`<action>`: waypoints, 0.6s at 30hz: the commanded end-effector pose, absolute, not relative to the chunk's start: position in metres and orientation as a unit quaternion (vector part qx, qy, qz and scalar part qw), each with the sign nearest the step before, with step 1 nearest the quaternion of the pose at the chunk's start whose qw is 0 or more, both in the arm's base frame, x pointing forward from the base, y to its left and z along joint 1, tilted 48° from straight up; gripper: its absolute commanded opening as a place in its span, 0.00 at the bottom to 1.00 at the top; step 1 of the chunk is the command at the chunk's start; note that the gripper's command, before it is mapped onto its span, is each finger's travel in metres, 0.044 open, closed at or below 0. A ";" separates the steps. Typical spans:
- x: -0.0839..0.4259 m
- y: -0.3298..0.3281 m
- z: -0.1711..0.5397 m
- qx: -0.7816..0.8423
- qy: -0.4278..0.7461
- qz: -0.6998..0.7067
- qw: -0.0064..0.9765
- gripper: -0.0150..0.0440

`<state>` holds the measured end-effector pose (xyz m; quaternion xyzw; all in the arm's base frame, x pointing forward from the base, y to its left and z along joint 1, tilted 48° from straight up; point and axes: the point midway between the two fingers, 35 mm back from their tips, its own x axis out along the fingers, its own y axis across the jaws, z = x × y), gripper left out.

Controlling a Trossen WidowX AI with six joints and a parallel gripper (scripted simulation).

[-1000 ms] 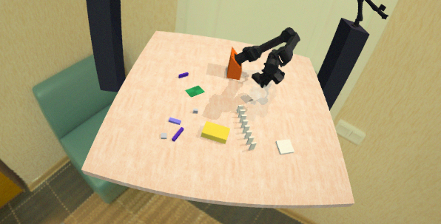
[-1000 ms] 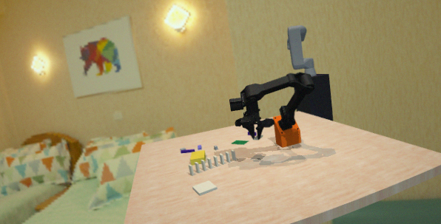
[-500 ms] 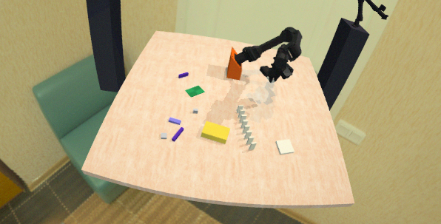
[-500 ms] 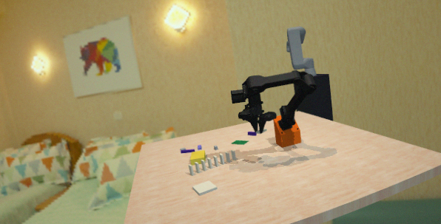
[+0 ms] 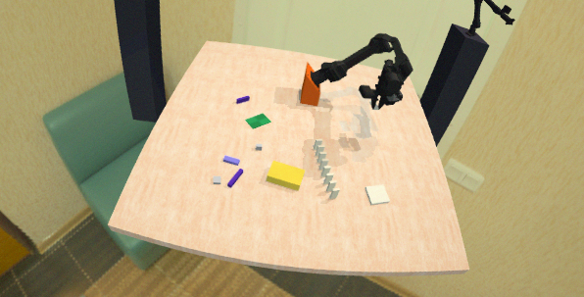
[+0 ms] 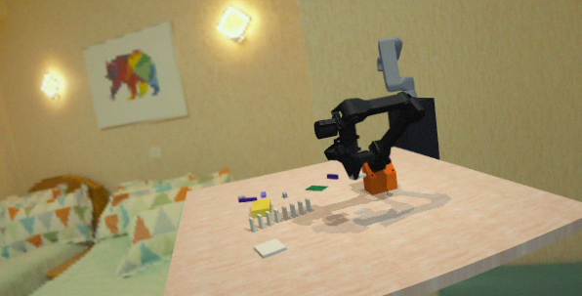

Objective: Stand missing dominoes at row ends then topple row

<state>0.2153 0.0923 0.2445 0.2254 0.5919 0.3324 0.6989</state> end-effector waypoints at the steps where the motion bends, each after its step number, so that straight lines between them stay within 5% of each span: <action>1: 0.214 0.096 0.242 0.214 0.594 0.327 0.704 0.44; 18: 0.225 0.108 0.194 0.047 0.538 0.269 0.798 0.44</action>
